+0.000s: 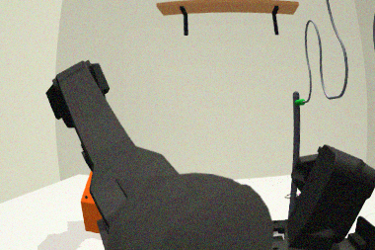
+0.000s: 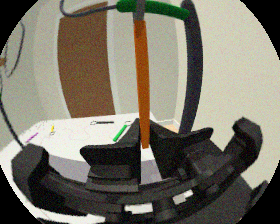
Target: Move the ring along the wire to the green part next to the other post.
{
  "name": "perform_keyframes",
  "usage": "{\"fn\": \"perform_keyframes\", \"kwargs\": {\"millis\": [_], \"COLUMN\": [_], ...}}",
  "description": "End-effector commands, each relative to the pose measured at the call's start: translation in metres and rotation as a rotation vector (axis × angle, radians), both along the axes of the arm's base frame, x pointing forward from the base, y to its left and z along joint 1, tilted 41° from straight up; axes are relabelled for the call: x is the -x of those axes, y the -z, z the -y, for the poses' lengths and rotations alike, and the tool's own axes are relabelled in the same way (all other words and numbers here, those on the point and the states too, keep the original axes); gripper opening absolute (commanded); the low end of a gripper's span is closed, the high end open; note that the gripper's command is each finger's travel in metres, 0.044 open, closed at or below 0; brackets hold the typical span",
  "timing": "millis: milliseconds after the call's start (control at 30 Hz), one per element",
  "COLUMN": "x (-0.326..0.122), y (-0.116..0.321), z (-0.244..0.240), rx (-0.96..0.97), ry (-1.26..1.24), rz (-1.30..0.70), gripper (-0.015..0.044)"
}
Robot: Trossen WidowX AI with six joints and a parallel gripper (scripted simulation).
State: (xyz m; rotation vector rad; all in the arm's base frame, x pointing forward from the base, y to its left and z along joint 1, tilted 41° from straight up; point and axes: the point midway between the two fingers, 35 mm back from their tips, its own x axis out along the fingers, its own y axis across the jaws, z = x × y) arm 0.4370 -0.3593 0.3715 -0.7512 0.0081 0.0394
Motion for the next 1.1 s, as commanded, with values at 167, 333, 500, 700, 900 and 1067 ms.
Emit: {"fn": "perform_keyframes", "kwargs": {"millis": [167, 333, 500, 700, 900, 1067], "x": [0.013, 0.024, 0.035, 0.048, 0.060, 0.063], "y": [0.003, 0.004, 0.005, 0.006, 0.006, 0.011], "z": [-0.004, -0.009, -0.015, -0.023, -0.032, -0.039], "rx": [0.001, 0.004, 0.006, 0.004, -0.004, -0.027], "ry": [0.075, 0.135, 0.198, 0.268, 0.336, 0.348], "rz": [-0.076, -0.141, -0.211, -0.290, -0.370, -0.394], "gripper": [-0.0150, -0.0150, -0.0150, -0.0150, -0.0150, -0.0150]}}
